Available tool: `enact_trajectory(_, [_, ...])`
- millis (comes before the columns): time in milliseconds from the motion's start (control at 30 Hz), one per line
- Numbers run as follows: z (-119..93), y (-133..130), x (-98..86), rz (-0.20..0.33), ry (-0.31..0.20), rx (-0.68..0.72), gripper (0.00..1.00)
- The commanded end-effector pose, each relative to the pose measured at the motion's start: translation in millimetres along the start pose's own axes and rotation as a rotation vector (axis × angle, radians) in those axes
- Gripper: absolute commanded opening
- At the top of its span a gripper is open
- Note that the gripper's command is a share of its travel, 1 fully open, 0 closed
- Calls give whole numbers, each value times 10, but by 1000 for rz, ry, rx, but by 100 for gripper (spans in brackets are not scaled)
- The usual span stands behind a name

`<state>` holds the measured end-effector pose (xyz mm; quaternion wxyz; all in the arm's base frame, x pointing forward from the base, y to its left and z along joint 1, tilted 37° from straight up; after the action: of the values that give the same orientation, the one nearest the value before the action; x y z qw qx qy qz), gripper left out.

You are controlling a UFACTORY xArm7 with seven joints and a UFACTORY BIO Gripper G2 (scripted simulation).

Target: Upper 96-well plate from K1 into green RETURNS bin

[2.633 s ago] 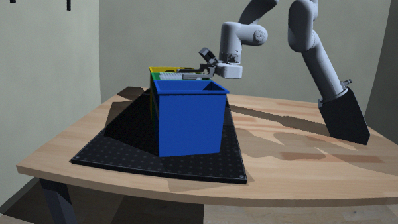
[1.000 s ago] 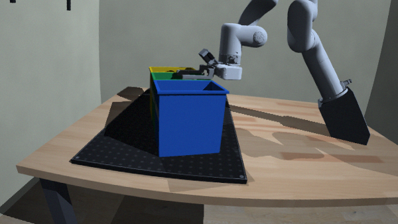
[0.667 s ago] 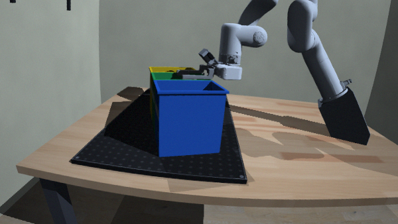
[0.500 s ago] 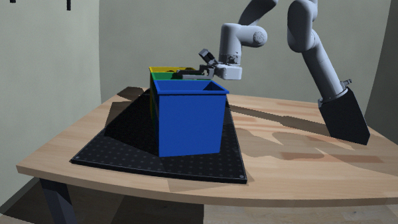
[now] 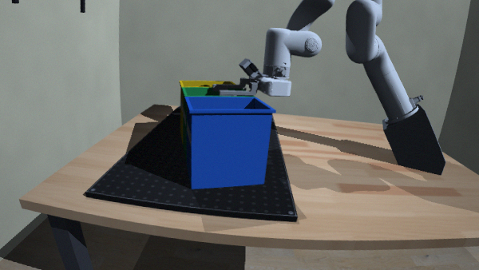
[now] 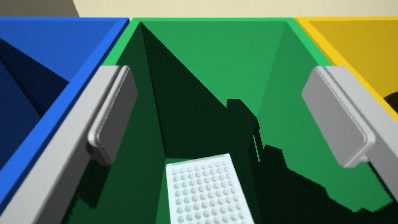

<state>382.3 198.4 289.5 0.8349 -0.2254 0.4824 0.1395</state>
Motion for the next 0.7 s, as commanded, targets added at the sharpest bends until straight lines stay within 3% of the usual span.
enact_trajectory(0, [18, 6, -33, 0, -11, 4, 18])
enact_trajectory(667, [18, 68, -328, 0, -11, 4, 18])
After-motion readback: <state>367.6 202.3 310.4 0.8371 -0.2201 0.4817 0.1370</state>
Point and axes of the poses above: the point midway between the two finger pads, its own z axis out along the fingers, its own y axis across the jaws, x = y × z, the point moved 10 cm from there along -z, back along the fingers, and after that the axes turned 12 degrees about z, right-handed, at the moved point
